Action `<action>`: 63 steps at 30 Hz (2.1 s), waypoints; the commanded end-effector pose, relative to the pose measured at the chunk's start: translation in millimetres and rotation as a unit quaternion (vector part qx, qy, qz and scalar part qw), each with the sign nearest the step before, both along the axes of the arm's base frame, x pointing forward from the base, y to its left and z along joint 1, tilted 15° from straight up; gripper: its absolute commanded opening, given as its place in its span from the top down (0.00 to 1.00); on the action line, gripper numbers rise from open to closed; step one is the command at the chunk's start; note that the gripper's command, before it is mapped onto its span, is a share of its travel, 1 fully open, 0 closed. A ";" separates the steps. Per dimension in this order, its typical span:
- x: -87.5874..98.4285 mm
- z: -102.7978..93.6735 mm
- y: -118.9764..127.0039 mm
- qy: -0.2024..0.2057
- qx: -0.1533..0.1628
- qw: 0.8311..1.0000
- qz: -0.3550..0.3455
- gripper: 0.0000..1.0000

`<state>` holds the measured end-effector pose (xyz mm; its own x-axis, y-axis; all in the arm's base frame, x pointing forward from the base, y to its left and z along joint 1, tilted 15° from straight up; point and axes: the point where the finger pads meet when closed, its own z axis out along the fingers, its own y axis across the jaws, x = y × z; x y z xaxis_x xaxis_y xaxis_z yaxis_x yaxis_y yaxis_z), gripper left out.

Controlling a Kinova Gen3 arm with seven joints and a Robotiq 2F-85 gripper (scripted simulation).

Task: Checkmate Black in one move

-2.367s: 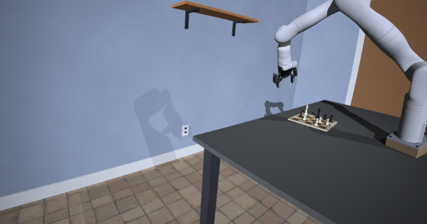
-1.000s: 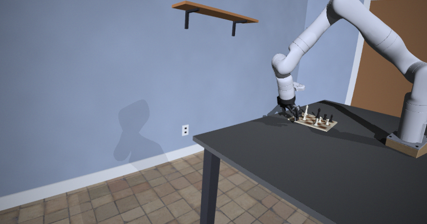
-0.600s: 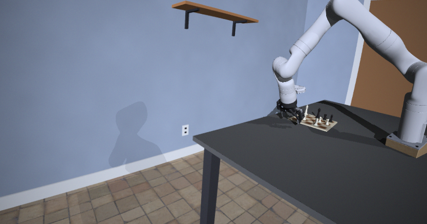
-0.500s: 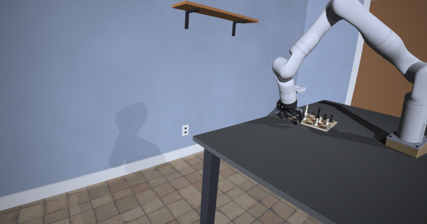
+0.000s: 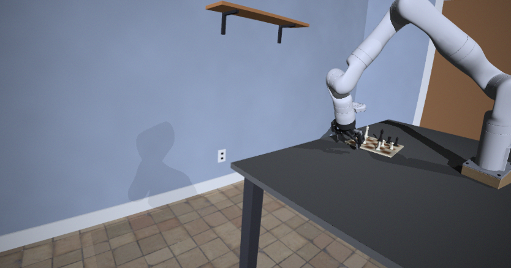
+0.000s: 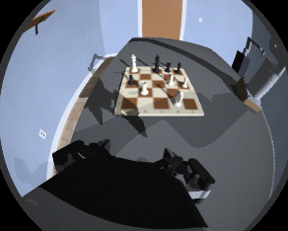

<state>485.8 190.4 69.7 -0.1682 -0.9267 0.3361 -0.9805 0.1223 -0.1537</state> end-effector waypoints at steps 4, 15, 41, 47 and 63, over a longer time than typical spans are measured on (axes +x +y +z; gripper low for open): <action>0.5 1.0 0.0 -0.001 0.000 1.000 0.000 0.00; 0.5 1.0 0.0 -0.001 0.000 1.000 0.000 0.00; -1.3 25.2 -5.9 -0.001 0.000 1.000 0.000 0.00; -3.4 52.3 -12.6 -0.001 0.000 1.000 0.000 0.00; -7.1 84.6 -21.4 0.002 -0.001 1.000 0.001 0.00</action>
<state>478.4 169.3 153.6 -0.1643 -0.9259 0.3401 -0.9816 0.1197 -0.1486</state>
